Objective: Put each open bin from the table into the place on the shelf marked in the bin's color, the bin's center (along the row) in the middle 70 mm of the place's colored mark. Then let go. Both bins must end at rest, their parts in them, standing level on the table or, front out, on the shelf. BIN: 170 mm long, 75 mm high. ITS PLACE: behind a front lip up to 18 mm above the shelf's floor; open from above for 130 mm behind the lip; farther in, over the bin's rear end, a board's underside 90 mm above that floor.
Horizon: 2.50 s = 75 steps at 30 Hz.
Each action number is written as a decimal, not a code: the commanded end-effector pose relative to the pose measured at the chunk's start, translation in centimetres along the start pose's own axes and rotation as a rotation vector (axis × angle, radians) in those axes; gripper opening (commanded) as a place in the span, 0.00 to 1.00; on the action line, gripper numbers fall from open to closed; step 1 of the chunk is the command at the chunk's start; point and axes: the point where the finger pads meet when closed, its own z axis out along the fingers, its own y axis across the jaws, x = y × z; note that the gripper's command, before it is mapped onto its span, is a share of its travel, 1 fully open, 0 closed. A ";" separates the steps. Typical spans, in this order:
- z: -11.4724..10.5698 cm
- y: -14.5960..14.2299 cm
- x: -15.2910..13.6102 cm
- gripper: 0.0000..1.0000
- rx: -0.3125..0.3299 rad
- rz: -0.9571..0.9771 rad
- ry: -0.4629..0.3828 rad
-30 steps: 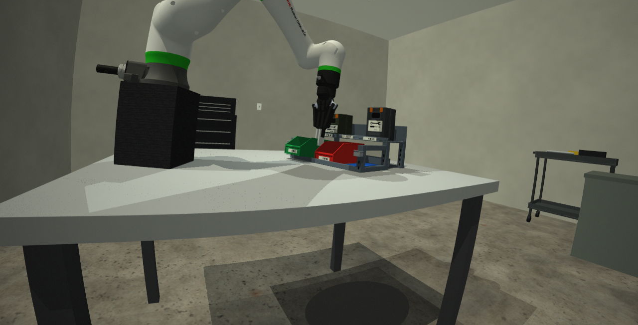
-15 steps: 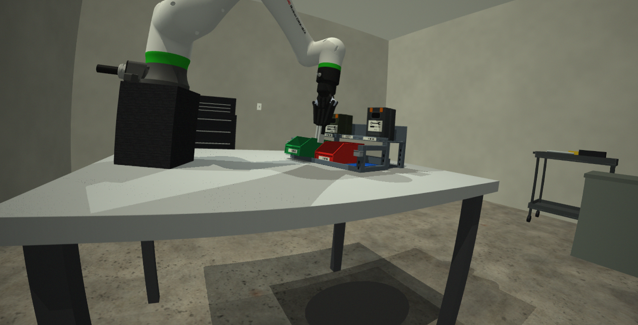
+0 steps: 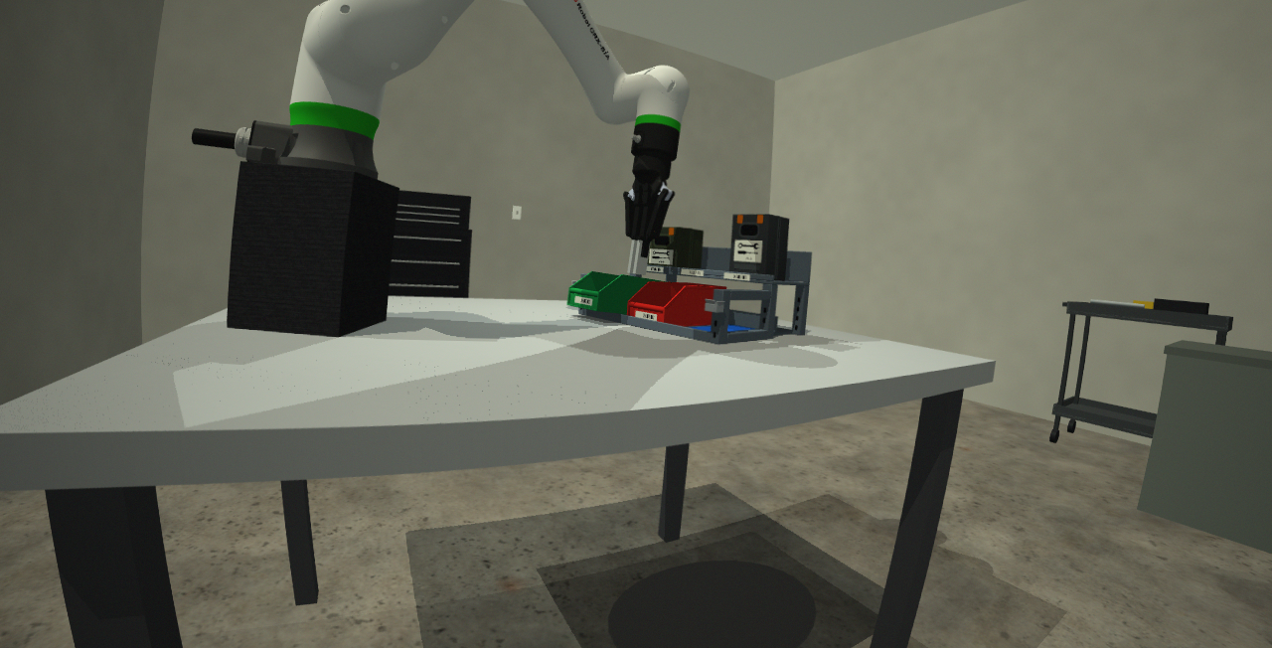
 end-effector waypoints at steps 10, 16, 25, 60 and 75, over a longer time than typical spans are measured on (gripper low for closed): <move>-2.0 0.0 -0.2 0.06 0.000 0.000 0.000; -2.8 0.0 -0.2 0.06 0.000 0.000 0.000; -4.3 0.0 -0.4 0.06 0.000 0.000 0.000; -6.4 0.0 -0.6 0.06 0.000 0.000 0.000; -6.4 0.0 -0.6 0.00 0.000 0.000 0.000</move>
